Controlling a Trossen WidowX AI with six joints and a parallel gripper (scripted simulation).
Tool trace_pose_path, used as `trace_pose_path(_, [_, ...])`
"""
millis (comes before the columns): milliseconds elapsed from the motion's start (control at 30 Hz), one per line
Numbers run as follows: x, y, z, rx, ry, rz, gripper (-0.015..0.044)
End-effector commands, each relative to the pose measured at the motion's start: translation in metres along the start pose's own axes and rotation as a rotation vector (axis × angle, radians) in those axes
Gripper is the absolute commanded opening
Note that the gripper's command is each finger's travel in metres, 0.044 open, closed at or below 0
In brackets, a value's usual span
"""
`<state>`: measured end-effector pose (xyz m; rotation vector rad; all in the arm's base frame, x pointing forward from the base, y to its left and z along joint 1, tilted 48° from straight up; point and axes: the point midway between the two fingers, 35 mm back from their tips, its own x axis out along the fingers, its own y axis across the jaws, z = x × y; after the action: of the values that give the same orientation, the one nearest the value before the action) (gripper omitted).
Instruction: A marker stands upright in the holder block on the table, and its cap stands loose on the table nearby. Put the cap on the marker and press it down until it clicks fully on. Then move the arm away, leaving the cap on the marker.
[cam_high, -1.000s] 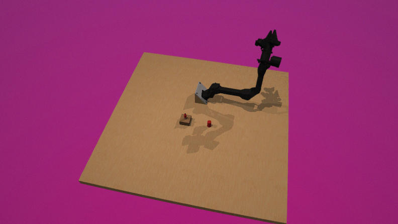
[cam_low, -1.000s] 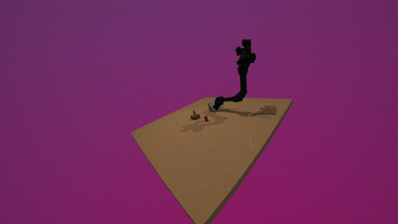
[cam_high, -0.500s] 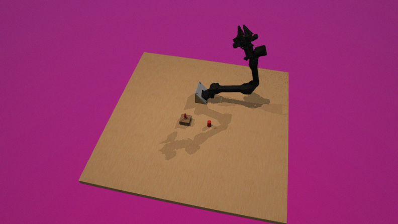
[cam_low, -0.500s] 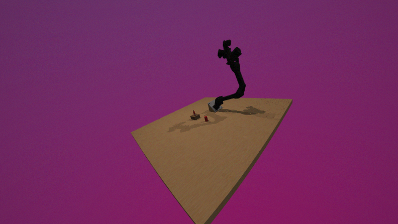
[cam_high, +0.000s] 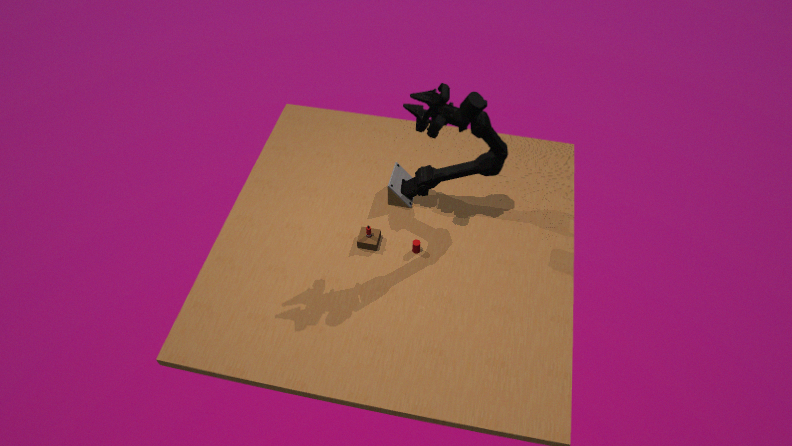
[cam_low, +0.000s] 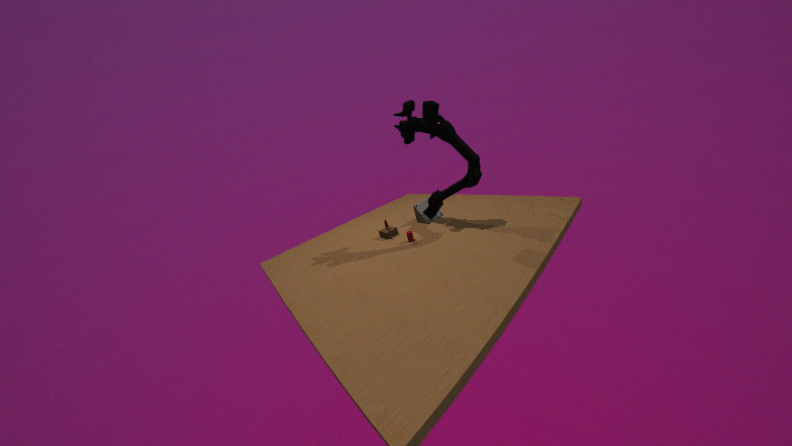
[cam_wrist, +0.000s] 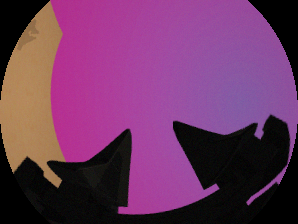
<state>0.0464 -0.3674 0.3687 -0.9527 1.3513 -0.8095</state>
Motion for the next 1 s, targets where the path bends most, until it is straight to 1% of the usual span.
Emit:
trace_pose_path(0, [0.019,0.052,0.052,0.144,-0.160,0.226,0.0241])
trace_pose_path(133, [0.019,0.100,0.096,0.274,-0.256,0.462,0.0241])
trace_pose_path(267, [0.006,0.150,0.139,0.388,-0.304,0.729,0.0241])
trace_pose_path(367, [-0.012,0.187,0.165,0.468,-0.293,0.941,0.0241])
trace_pose_path(467, [-0.034,0.220,0.186,0.540,-0.236,1.152,0.0241])
trace_pose_path(533, [-0.052,0.240,0.196,0.587,-0.168,1.295,0.0241])
trace_pose_path(600, [-0.074,0.262,0.206,0.634,-0.063,1.450,0.0241])
trace_pose_path(667, [-0.097,0.280,0.212,0.673,0.070,1.593,0.0241])
trace_pose_path(767, [-0.132,0.303,0.219,0.715,0.320,1.774,0.0241])
trace_pose_path(867, [-0.161,0.318,0.226,0.732,0.594,1.894,0.0241])
trace_pose_path(900, [-0.165,0.320,0.230,0.733,0.646,1.910,0.0241])
trace_pose_path(967, [-0.166,0.320,0.231,0.733,0.663,1.915,0.0241])
